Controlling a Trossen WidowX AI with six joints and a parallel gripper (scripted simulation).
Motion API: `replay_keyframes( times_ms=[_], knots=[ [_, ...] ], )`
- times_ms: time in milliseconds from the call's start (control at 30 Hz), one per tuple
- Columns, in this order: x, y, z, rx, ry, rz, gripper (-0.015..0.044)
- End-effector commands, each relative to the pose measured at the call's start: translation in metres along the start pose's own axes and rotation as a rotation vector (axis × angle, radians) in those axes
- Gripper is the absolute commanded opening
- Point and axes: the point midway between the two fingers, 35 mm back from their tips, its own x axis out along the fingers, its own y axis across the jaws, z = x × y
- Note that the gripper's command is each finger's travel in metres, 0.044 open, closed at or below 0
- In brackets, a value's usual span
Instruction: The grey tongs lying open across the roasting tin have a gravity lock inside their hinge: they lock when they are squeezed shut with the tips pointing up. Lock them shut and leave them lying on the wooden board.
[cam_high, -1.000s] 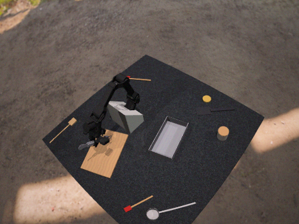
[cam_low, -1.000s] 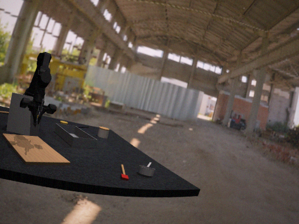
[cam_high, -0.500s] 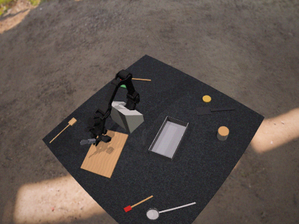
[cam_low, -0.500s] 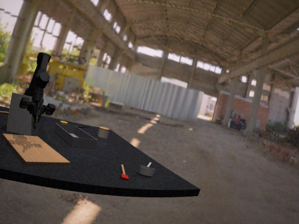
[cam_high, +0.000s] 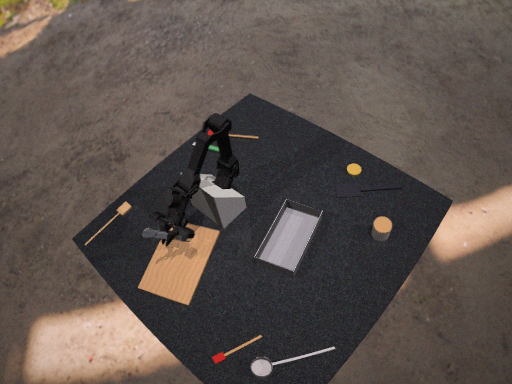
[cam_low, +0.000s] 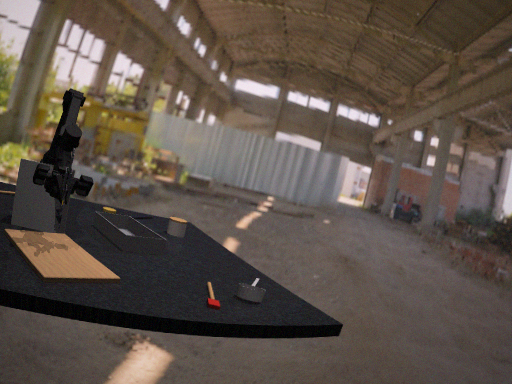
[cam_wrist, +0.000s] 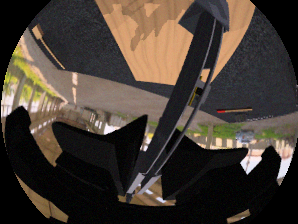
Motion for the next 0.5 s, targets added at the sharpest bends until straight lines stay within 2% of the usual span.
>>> replay_keyframes(
  times_ms=[0,233,467],
  knots=[
    [-0.009,0.000,0.002,0.003,0.059,0.004,-0.0150],
    [-0.024,-0.002,0.006,0.000,0.149,0.005,-0.0150],
    [-0.026,-0.002,0.007,-0.001,0.157,0.005,-0.0150]
  ],
)
